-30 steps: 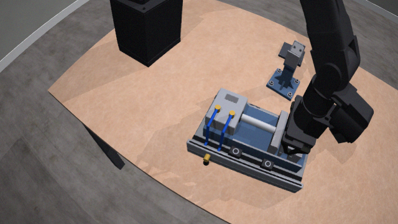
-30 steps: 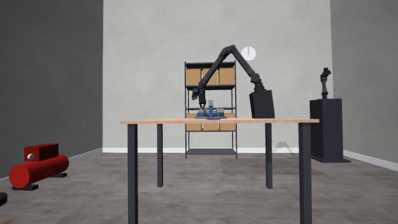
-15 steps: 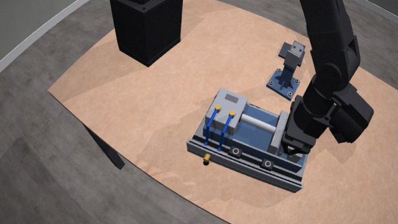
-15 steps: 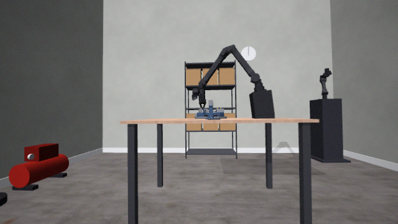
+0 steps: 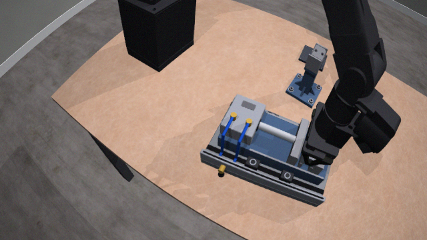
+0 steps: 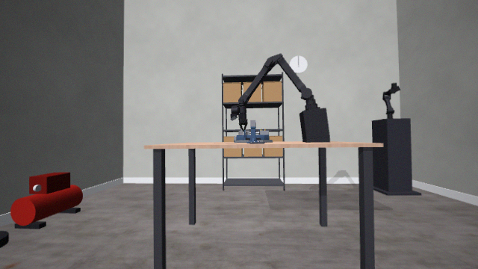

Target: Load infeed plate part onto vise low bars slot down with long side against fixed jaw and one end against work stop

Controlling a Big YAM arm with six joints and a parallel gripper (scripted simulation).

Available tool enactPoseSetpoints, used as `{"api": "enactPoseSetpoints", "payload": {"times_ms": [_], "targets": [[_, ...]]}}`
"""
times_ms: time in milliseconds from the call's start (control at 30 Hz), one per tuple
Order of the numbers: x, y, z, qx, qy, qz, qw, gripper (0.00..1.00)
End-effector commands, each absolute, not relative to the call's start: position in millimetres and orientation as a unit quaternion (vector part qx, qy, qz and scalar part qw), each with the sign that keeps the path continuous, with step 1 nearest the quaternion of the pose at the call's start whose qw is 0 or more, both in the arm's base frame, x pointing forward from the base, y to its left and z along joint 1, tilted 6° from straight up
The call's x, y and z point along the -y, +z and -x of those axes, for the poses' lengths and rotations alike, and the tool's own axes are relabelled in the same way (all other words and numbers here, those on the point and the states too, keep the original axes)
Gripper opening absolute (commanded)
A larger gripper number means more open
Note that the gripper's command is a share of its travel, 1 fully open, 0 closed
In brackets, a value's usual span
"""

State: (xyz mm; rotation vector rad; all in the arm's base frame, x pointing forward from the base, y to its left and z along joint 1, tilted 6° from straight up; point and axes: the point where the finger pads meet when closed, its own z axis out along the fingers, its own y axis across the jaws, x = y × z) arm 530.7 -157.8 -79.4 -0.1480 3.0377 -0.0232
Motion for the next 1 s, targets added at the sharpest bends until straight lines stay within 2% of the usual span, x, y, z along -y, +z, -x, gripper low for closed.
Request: {"api": "enactPoseSetpoints", "payload": {"times_ms": [0,967], "targets": [[157.4,-63.1,-551.2,-0.996,-0.016,0.049,0.075,0.0],[157.0,-67.0,-550.1,-0.996,-0.015,0.049,0.073,0.0]]}}
